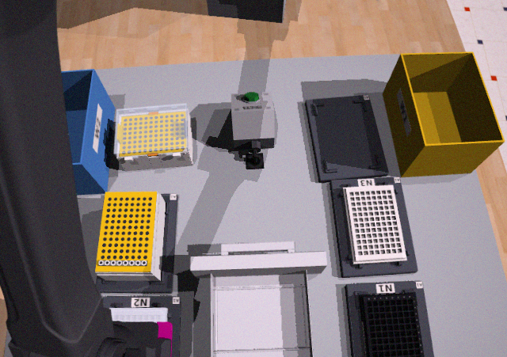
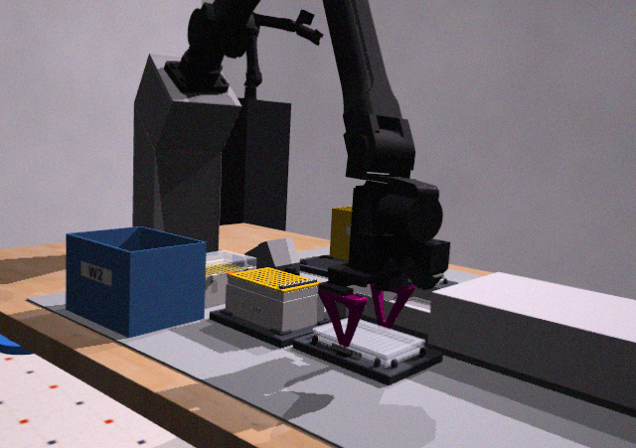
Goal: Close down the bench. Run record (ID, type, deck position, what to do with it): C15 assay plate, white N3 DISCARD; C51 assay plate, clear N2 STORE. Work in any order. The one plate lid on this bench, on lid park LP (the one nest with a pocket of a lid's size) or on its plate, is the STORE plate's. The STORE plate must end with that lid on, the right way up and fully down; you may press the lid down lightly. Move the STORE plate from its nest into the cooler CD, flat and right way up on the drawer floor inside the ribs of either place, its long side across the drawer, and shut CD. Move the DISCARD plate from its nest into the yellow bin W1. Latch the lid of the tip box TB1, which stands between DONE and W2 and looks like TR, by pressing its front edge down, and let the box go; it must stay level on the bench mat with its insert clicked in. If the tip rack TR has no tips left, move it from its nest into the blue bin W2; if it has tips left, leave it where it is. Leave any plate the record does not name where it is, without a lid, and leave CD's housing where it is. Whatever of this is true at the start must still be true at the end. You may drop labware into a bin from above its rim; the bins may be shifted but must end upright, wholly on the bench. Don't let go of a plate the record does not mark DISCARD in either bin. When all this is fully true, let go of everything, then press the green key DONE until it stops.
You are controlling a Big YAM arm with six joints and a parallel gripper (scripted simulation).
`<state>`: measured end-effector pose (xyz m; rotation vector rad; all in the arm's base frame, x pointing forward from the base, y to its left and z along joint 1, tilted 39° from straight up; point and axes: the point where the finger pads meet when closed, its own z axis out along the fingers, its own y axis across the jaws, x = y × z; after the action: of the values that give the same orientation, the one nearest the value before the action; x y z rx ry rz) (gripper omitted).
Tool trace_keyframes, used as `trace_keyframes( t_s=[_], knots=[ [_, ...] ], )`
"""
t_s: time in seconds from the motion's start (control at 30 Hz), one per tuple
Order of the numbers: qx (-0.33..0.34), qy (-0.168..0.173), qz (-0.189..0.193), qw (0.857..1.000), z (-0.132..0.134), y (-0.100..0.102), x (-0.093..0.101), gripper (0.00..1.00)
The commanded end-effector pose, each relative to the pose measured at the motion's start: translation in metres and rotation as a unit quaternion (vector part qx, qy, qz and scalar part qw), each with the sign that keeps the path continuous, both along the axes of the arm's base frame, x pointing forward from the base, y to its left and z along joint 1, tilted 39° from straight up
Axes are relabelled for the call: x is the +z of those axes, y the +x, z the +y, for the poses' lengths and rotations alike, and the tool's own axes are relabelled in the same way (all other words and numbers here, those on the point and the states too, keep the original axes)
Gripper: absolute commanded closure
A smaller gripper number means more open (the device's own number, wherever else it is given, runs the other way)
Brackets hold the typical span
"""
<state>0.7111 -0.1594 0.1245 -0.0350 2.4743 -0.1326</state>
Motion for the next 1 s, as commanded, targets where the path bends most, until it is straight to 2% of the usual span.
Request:
trace_keyframes(
  t_s=[0.0,0.77,0.8,0.97],
  knots=[
    [-0.001,-0.003,-0.027,1.000,0.002,0.020,0.022,1.00],
    [-0.001,-0.003,-0.028,1.000,0.001,0.020,0.022,1.00],
    [-0.001,-0.003,-0.028,1.000,0.001,0.020,0.022,0.00],
    [0.000,-0.005,-0.035,0.999,0.001,0.020,0.034,0.00]
  ],
)
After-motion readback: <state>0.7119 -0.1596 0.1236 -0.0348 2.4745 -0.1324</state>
